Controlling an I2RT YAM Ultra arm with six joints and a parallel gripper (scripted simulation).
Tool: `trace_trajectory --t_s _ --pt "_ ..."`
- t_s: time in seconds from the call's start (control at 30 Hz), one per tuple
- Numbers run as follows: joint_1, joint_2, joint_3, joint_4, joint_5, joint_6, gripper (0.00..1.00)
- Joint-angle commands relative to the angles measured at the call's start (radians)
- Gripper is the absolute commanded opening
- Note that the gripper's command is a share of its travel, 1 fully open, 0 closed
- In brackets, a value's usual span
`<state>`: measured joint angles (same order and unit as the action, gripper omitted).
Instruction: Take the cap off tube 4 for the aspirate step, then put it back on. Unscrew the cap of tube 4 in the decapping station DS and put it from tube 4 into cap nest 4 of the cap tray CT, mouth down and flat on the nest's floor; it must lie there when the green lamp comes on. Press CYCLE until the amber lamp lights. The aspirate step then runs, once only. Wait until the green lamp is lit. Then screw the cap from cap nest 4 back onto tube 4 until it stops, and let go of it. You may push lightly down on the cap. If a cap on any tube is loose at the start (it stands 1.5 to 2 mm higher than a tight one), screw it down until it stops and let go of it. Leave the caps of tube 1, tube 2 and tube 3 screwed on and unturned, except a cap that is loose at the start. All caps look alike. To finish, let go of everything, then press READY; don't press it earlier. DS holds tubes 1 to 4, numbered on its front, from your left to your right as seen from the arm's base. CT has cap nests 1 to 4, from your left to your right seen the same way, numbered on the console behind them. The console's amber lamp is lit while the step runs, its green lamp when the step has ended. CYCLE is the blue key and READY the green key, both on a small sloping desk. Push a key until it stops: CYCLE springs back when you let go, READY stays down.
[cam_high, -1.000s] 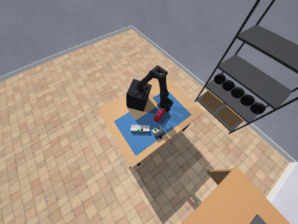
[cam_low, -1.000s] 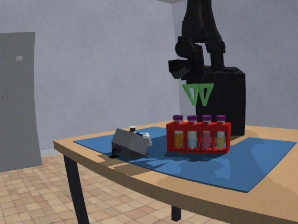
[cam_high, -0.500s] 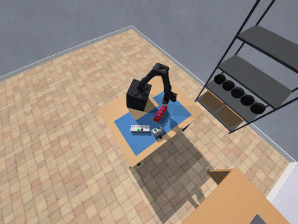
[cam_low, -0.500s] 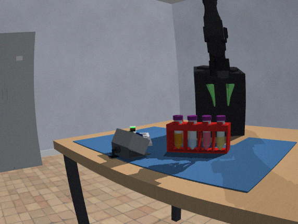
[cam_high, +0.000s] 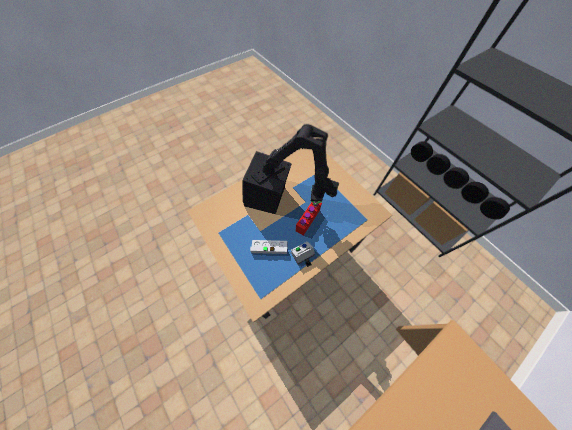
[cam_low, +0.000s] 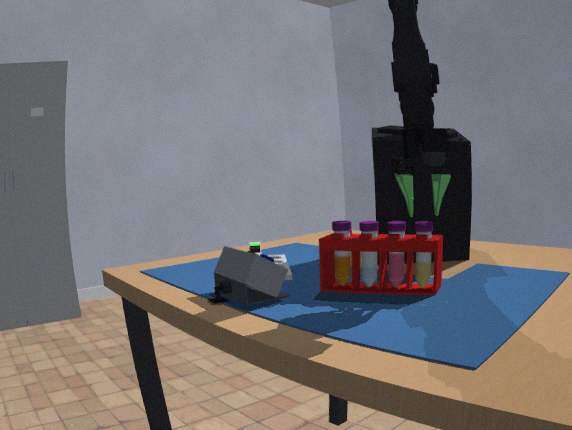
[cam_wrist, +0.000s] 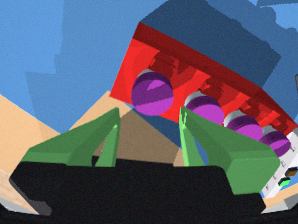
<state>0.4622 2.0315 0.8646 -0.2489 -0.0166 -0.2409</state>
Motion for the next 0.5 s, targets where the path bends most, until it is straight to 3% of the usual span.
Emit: trace_trajectory --t_s 0.0,0.47 --pt "0.001 0.024 0.007 0.051 0.001 -0.003 0.49" --pt "0.001 0.045 0.009 0.07 0.001 -0.003 0.49"
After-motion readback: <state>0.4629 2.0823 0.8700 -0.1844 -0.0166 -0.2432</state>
